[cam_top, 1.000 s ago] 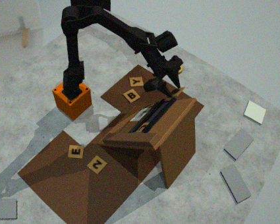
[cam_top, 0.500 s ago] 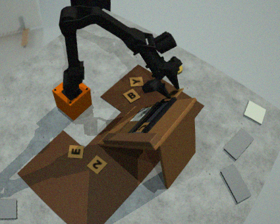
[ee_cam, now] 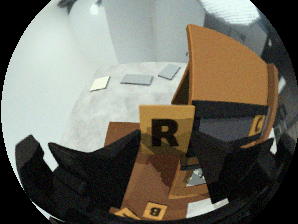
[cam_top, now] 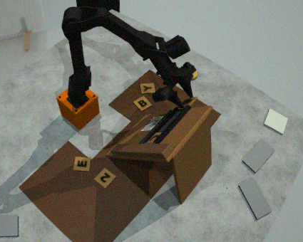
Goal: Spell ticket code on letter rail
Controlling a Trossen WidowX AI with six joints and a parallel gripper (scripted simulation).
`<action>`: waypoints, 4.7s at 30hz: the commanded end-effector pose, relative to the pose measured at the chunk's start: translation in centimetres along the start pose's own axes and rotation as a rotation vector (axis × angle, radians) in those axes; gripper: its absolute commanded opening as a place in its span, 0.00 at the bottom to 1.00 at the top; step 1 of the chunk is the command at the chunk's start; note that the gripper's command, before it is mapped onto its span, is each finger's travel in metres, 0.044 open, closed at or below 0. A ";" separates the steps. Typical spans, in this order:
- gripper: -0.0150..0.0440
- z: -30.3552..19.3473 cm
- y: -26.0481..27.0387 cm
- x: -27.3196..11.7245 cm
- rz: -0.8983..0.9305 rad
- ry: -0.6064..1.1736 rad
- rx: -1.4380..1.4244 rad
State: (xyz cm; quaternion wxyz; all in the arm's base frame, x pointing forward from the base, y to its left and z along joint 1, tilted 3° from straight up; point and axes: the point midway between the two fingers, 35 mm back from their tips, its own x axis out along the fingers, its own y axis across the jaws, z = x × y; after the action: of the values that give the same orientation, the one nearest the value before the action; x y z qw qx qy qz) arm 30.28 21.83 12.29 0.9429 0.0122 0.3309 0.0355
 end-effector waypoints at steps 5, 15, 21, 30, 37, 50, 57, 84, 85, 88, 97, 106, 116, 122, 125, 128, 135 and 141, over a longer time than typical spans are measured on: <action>0.25 0.1 -0.4 -0.1 0.006 -0.002 -0.003; 0.25 0.1 -0.9 0.0 0.006 -0.002 -0.003; 0.25 0.1 -1.2 0.0 0.006 -0.002 -0.003; 0.25 0.1 -1.6 0.0 0.006 -0.002 -0.003; 0.25 0.1 -2.0 0.0 0.005 -0.002 -0.004; 0.25 0.1 -2.6 0.0 0.005 -0.002 -0.004; 0.25 0.1 -3.0 0.0 0.005 -0.002 -0.004; 0.25 0.1 -4.3 0.0 0.004 -0.002 -0.005; 0.25 0.1 -4.4 0.0 0.004 -0.002 -0.005; 0.25 0.1 -4.5 0.0 0.004 -0.002 -0.006; 0.25 0.0 -4.9 0.1 0.004 -0.002 -0.006; 0.25 0.0 -5.5 0.1 0.003 -0.002 -0.006; 0.25 0.1 -6.2 0.1 0.003 -0.002 -0.007; 0.25 0.1 -6.6 0.0 0.003 -0.002 -0.007; 0.25 0.1 -6.8 0.0 0.003 -0.003 -0.007; 0.25 0.2 -7.0 0.0 0.002 -0.003 -0.007; 0.25 0.2 -7.4 0.0 0.002 -0.003 -0.008; 0.25 0.2 -7.8 0.0 0.002 -0.003 -0.008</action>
State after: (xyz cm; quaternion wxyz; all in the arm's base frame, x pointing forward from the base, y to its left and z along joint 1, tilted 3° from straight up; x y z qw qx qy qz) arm 30.84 14.23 11.94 0.9428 0.0090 0.3315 0.0344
